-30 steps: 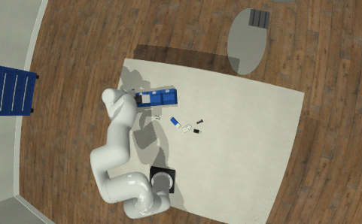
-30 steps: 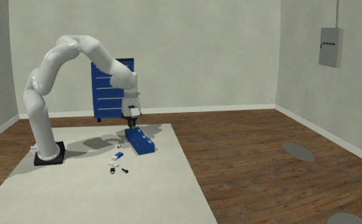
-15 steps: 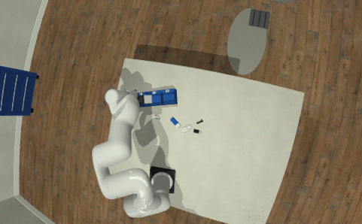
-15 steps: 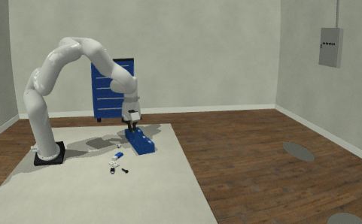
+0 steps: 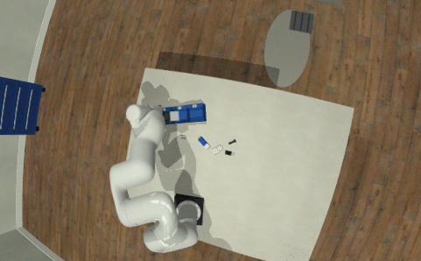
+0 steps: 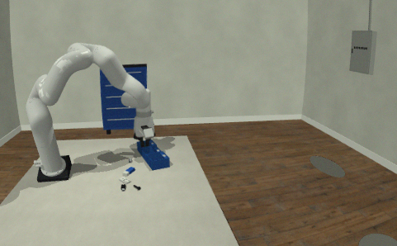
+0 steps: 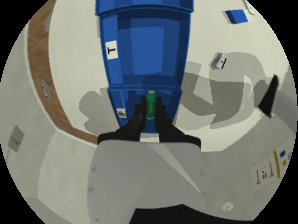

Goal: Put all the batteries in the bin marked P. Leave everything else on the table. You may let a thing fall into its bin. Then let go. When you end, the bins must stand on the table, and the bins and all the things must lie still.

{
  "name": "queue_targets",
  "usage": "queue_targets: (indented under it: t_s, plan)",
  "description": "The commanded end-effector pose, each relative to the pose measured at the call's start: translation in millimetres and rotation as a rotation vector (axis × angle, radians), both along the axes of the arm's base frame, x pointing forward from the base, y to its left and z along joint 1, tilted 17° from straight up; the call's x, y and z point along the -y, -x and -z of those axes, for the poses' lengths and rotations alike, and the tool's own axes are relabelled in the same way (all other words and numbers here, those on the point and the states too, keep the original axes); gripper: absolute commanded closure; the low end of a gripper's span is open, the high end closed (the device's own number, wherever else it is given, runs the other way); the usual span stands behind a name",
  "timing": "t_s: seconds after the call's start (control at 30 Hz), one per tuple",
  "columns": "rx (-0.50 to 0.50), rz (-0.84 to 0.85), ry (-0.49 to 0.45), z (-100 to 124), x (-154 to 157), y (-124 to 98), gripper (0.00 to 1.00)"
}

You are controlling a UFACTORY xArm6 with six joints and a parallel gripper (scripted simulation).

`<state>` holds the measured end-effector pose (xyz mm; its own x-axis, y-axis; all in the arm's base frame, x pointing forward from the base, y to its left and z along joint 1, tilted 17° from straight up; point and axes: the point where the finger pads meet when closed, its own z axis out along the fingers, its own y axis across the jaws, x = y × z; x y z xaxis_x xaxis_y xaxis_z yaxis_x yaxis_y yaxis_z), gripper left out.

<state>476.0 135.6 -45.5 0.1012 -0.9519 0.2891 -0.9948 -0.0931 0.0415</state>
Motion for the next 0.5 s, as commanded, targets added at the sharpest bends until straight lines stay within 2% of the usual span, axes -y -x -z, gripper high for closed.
queue_targets:
  t_s: [0.0,0.37,0.4,0.47]
  plan:
    - [0.006,-0.001,-0.002,0.3,-0.6,-2.3,1.00]
    - [0.006,-0.001,-0.002,0.4,-0.7,-2.3,1.00]
    - [0.006,-0.001,-0.002,0.4,-0.7,-2.3,0.72]
    - [0.006,-0.001,-0.002,0.4,-0.7,-2.3,0.72]
